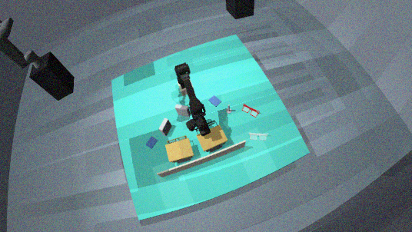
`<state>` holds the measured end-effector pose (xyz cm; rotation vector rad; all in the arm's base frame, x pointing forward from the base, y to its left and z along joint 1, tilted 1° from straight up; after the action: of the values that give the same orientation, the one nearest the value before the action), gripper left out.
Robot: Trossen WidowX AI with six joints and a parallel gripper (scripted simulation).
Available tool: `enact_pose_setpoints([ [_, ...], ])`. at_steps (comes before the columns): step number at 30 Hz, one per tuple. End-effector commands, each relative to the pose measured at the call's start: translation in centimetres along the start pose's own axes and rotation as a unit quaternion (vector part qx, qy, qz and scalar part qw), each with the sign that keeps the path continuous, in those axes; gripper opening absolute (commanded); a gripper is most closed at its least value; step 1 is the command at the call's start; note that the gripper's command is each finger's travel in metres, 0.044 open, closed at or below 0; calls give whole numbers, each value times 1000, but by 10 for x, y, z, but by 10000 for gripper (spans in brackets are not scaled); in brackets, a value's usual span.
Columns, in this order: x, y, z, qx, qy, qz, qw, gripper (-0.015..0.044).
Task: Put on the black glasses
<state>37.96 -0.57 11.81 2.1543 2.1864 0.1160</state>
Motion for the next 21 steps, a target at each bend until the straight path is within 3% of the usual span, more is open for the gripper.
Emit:
enact_pose_setpoints([
  [1, 0, 7, 2, 1, -1, 2, 1000, 0],
  [21, 0, 15, 3, 1, -1, 2, 1000, 0],
])
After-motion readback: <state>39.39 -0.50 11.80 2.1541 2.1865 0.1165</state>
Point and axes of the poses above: the point midway between the two fingers, 35 mm back from their tips, its own z axis out along the fingers, its own y axis across the jaws, x = y × z, the point moved 7 cm from there along -z, back along the fingers, and after that the axes turned 2 degrees about z, right-handed, at the moved point
